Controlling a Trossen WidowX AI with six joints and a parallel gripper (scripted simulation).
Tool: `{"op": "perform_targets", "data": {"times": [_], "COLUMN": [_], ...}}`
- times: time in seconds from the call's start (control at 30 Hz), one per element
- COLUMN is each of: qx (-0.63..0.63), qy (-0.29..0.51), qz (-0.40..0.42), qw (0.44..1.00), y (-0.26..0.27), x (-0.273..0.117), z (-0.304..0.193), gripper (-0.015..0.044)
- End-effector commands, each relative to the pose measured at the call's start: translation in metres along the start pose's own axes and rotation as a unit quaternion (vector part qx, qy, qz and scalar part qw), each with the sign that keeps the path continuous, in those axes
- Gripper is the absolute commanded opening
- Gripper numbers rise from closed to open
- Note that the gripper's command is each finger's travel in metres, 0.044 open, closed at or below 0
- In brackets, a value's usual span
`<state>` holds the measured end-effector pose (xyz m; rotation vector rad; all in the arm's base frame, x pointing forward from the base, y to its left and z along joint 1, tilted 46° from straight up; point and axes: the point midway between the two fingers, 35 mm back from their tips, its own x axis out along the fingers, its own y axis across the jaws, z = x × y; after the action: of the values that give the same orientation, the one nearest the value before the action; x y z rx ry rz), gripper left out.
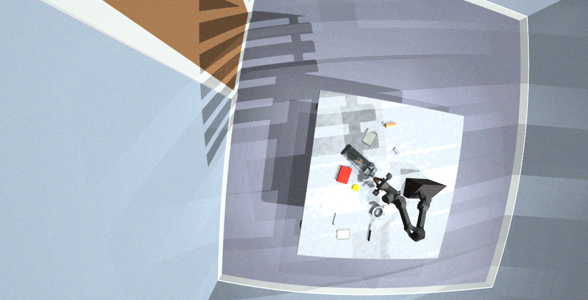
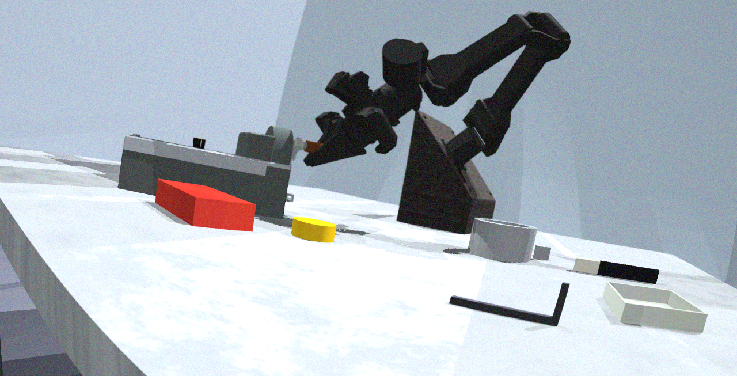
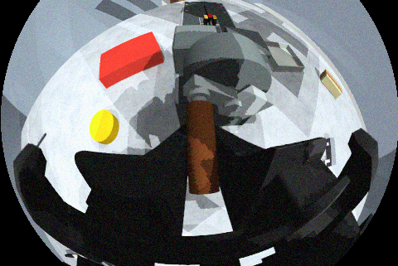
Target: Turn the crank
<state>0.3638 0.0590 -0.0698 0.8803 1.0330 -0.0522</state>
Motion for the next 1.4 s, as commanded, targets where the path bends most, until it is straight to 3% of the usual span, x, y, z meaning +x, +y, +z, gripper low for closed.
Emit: {"op": "perform_targets", "data": {"times": [0.0, 1.37], "qx": [0.001, 0.001], "qy": [-0.004, -0.004], "qz": [-0.002, -0.002], "qw": [1.000, 1.000], "y": [-0.005, -0.029], "x": [-0.006, -0.011], "z": [0.006, 0.011], "gripper": [0.0000, 0.0000]}}
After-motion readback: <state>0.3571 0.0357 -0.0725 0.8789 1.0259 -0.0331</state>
